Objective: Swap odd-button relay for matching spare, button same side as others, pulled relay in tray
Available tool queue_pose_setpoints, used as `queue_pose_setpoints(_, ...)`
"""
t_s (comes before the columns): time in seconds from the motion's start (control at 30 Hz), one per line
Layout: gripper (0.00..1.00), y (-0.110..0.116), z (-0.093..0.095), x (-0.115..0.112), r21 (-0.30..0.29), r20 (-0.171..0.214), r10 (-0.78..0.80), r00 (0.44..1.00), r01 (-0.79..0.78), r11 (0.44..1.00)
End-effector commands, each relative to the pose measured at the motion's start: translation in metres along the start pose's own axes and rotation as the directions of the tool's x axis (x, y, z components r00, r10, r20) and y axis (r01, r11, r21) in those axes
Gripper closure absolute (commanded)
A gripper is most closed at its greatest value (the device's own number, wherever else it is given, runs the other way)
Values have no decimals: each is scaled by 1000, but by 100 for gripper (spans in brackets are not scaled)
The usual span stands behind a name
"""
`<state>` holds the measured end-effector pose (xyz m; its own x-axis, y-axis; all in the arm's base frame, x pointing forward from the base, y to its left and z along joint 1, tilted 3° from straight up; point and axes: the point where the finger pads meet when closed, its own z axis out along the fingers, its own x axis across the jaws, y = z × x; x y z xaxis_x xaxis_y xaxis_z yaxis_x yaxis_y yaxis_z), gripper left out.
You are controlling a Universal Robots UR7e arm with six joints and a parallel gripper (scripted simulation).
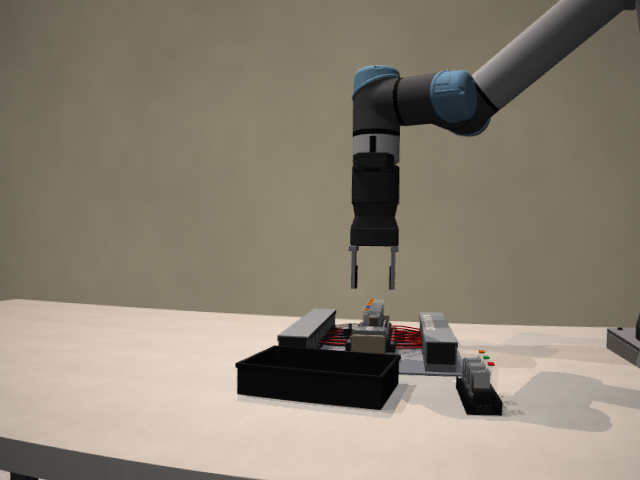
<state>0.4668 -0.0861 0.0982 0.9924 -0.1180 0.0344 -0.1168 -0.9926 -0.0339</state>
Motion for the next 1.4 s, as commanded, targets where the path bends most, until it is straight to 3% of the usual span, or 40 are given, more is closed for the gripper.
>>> queue_pose_setpoints(0.0,0,0,0,1,-1,-2,0,1000,0,1000)
queue_pose_setpoints(1.37,0,4,-10,0,-1,-2,0,1000,0,1000)
